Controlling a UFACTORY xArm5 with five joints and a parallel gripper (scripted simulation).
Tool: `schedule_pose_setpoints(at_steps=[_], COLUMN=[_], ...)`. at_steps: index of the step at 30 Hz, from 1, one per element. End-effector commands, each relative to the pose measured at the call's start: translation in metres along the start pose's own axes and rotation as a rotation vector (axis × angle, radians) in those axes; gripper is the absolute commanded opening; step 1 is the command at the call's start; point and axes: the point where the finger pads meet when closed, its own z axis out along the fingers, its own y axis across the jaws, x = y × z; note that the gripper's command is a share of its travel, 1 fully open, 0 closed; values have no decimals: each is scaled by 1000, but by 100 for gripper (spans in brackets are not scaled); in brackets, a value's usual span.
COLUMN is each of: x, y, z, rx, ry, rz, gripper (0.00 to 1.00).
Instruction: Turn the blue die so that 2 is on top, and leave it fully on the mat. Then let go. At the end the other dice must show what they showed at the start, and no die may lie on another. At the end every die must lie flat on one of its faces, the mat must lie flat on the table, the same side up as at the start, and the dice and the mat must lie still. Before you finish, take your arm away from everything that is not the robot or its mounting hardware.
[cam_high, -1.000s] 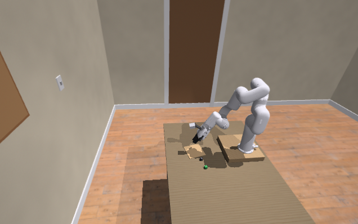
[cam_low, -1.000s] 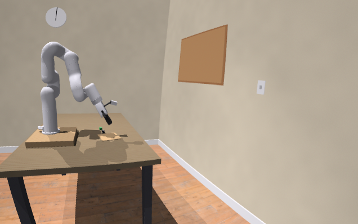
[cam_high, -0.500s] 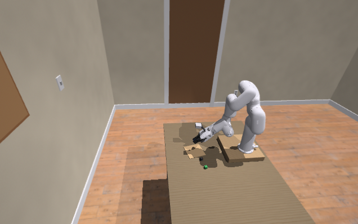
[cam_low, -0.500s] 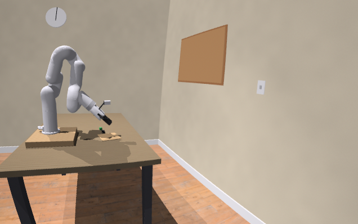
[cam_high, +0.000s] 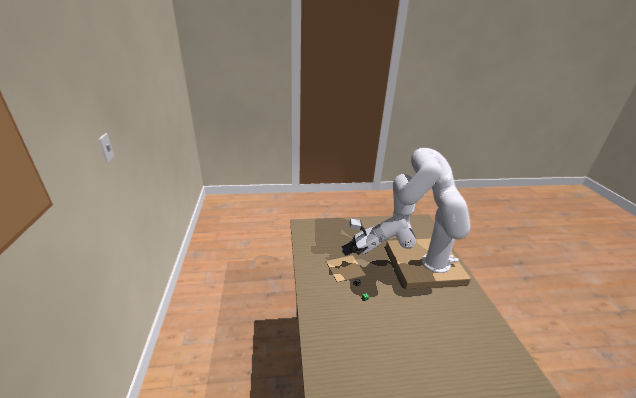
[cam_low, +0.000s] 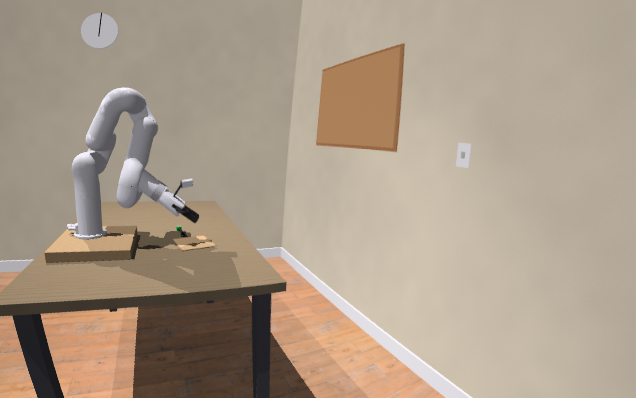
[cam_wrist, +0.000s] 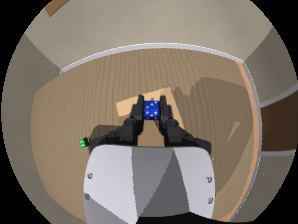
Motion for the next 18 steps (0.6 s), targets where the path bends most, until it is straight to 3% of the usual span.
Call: schedule_pose_setpoints(at_steps=[1,18], x=[-4,-44], y=[1,1], z=[3,31], rx=[-1,-1], ry=[1,1], rz=[-8,-9], gripper=[15,15])
